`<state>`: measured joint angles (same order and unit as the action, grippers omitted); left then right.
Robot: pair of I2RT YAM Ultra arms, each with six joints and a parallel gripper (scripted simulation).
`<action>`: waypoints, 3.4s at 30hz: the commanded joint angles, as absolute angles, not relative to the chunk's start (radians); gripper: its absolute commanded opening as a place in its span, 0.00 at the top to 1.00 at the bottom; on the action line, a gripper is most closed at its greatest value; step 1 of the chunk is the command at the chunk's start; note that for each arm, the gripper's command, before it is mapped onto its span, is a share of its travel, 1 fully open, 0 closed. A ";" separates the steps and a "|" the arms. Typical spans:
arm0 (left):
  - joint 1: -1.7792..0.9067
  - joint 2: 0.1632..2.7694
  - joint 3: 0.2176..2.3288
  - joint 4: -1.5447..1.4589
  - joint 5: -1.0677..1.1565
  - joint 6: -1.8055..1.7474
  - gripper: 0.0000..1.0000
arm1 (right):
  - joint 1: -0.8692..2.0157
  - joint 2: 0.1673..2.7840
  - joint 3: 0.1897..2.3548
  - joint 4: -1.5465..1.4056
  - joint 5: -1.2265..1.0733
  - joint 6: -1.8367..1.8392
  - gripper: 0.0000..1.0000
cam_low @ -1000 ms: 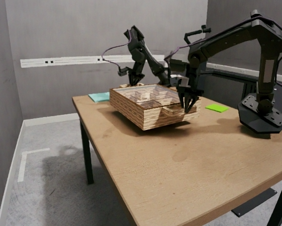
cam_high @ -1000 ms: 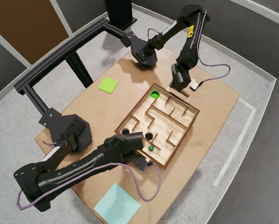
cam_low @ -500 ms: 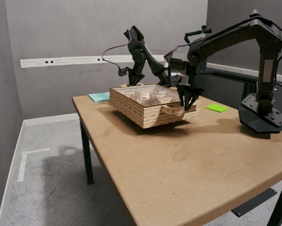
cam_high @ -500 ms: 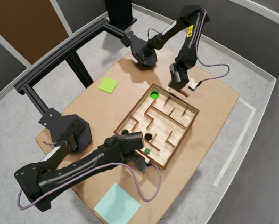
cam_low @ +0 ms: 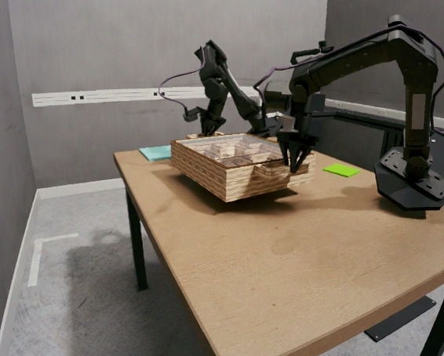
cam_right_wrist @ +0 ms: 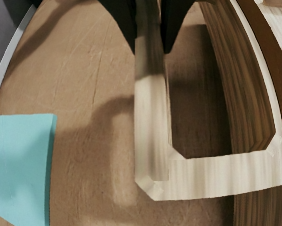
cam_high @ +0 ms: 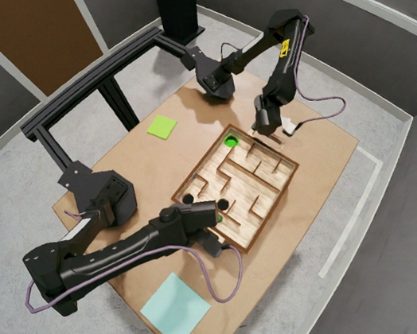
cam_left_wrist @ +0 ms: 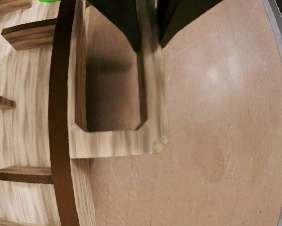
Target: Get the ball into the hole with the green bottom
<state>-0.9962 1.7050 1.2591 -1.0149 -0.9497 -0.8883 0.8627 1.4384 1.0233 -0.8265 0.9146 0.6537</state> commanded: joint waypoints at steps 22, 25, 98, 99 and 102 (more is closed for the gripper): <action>-1.099 1.730 1.351 -0.934 -0.924 -0.891 1.00 | 0.931 1.429 1.060 -0.651 0.806 0.595 1.00; -1.098 1.677 1.280 -0.810 -0.949 -0.850 1.00 | 0.965 1.429 1.048 -0.654 0.890 0.638 1.00; -1.084 1.668 1.250 -0.763 -0.939 -0.812 1.00 | 0.989 1.435 1.047 -0.703 0.924 0.682 1.00; -1.076 1.663 1.232 -0.778 -0.936 -0.823 1.00 | 0.990 1.429 1.051 -0.685 0.893 0.653 1.00; -1.068 1.647 1.219 -0.730 -0.906 -0.781 1.00 | 0.996 1.452 1.080 -0.762 0.915 0.713 1.00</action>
<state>-1.0027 1.6905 1.1992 -0.9535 -0.9745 -0.8722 0.9035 1.4193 0.9848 -0.8230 0.9531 0.6907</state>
